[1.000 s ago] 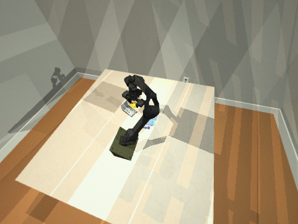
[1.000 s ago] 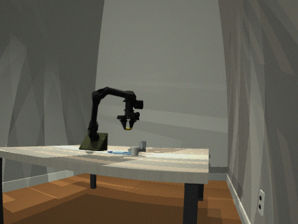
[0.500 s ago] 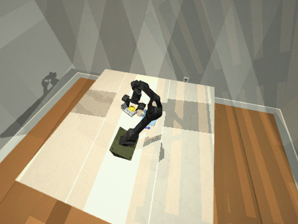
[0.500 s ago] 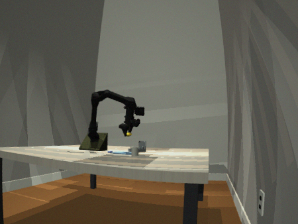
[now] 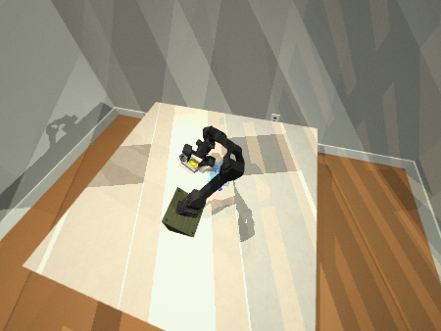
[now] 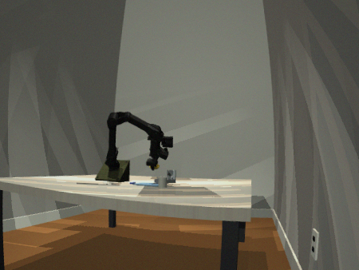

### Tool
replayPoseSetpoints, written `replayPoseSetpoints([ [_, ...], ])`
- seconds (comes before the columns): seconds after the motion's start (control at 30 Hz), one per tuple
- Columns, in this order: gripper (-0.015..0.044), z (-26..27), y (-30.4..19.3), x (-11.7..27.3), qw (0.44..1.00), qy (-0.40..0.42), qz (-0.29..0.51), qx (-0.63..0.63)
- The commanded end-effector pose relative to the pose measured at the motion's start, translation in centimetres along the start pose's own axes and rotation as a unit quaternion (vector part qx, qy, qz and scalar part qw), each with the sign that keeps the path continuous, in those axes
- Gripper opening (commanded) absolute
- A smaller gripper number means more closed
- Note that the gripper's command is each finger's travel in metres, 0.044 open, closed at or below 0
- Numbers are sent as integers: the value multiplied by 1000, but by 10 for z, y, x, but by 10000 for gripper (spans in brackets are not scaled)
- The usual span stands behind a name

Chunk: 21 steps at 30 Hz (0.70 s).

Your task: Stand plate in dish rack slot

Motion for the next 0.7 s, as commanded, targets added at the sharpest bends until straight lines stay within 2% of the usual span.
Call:
replayPoseSetpoints([
  [0.0, 0, -4, 1, -6, 998, 44, -14, 46],
  [0.67, 0, -24, 5, -32, 948, 171, -131, 233],
])
Point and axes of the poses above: the point midway between the two fingers, 35 mm back from their tips, its own x axis back along the fingers, its own z axis across the jaws, y = z × x, the point moved 2 cm from there along x, back along the fingers, and after that the axes turned 1 degree about x, right-handed, at the moved point
